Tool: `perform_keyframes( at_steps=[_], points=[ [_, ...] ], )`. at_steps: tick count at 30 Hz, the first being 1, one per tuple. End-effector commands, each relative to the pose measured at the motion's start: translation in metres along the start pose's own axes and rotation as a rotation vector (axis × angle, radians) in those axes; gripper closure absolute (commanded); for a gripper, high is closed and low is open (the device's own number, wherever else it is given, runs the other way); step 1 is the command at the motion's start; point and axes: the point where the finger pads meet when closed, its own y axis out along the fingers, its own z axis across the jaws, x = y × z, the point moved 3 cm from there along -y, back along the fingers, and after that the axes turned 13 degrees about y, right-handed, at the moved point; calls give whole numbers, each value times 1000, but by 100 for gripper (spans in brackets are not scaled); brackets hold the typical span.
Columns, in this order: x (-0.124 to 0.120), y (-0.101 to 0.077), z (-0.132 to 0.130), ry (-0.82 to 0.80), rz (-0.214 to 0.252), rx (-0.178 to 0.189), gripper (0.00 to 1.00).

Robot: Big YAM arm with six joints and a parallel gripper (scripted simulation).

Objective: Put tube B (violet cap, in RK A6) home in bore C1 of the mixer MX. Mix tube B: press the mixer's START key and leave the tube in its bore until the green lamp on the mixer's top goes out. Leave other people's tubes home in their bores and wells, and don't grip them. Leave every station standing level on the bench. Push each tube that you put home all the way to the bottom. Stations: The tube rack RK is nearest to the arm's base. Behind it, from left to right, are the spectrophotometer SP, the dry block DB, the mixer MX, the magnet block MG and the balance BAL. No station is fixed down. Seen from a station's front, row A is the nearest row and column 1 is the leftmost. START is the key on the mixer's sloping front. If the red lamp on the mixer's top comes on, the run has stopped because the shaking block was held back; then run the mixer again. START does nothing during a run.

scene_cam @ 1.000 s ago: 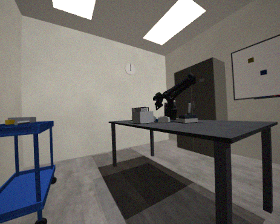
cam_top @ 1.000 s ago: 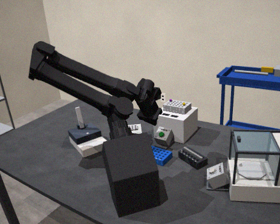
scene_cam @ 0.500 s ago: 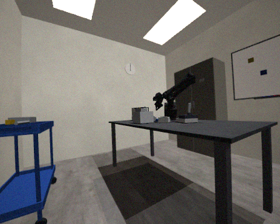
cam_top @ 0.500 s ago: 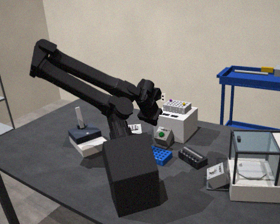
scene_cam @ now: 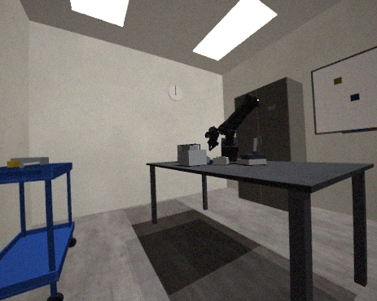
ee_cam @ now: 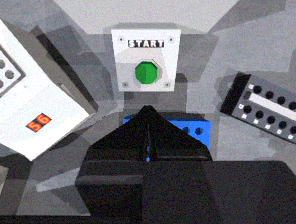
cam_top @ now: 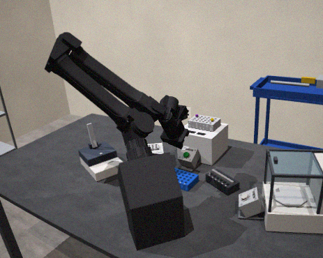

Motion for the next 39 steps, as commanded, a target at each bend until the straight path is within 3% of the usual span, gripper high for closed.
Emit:
perform_keyframes(
  at_steps=[1,7,26,39],
  points=[
    [5,6,4,4,-13,15,100],
    [16,18,10,-8,-28,24,100],
    [10,47,7,-1,-21,21,100],
    [8,43,3,-1,-21,11,100]
  ],
)
